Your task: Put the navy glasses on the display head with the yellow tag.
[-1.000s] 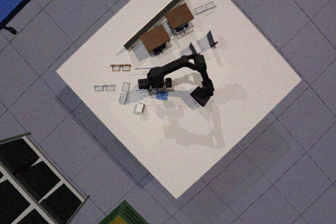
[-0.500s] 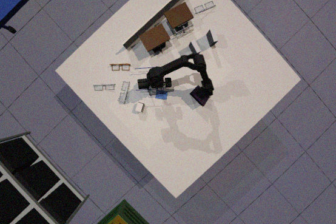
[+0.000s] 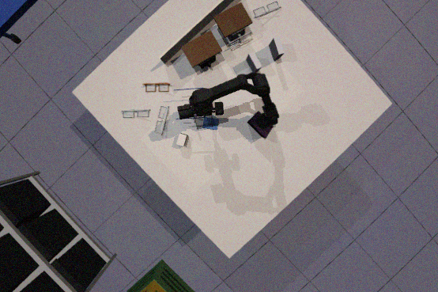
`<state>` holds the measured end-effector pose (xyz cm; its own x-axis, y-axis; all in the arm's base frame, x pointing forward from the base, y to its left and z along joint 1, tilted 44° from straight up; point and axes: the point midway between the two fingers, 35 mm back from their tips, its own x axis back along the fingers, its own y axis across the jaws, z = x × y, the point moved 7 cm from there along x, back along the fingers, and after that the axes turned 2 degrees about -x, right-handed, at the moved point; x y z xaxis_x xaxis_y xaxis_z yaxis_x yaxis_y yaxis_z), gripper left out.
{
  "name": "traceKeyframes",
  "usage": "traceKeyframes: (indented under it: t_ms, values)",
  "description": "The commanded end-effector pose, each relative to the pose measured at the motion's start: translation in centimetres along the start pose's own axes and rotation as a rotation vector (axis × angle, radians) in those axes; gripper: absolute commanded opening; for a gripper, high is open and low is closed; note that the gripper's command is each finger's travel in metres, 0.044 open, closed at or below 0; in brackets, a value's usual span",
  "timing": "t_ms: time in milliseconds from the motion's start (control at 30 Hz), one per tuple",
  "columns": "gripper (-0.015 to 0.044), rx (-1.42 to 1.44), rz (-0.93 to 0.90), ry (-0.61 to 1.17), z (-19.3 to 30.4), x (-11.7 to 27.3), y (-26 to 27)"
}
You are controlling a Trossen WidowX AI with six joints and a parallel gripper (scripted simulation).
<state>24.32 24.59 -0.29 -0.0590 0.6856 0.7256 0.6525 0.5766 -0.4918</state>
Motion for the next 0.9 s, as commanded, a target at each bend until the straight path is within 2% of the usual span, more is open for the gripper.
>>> traceKeyframes:
  t_ms: [0, 267, 867]
  values:
    - [0.0000, -0.005, -0.009, 0.003, 0.1, 1.9, -0.1]
    - [0.0000, 0.036, -0.009, 0.003, -0.8, 2.4, -1.0]
    - [0.0000, 0.343, -0.006, 0.000, -6.6, 2.6, -8.0]
